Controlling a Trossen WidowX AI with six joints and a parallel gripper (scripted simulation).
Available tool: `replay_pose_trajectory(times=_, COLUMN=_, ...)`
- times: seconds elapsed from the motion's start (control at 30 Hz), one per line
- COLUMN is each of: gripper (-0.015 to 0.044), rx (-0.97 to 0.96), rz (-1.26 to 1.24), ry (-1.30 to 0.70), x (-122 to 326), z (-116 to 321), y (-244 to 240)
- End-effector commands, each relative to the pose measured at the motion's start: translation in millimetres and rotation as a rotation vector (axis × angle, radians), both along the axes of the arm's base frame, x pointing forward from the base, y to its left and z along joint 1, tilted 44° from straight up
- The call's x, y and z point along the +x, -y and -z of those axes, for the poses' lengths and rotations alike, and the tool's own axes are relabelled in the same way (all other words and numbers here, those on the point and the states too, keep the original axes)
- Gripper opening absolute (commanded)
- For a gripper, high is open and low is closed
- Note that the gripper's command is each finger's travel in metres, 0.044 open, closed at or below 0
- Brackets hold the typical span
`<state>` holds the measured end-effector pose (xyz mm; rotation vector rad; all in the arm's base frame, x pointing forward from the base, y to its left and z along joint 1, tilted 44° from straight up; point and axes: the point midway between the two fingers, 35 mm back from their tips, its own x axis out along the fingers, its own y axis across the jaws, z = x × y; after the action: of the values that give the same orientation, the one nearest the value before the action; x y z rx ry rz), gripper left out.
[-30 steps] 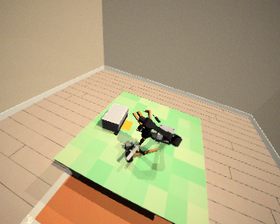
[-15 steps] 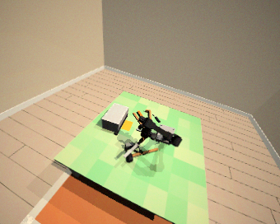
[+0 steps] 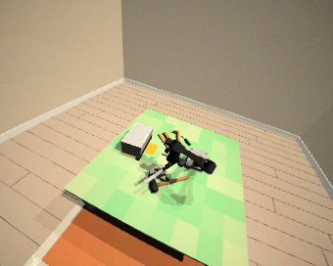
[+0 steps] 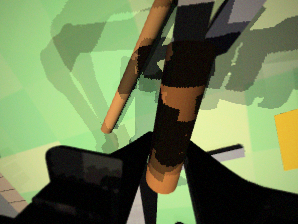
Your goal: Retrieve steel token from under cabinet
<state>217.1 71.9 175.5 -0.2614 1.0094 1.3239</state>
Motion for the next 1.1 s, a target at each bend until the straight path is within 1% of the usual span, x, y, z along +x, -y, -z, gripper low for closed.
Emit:
replay_pose_trajectory(times=0.0, gripper=0.0000, rx=0.007, rz=0.032, ry=-0.023, x=0.4, z=-1.0, y=0.0)
replay_pose_trajectory(times=1.07, gripper=0.0000, rx=-0.015, rz=0.220, ry=-0.199, x=0.1, z=-0.6, y=0.4)
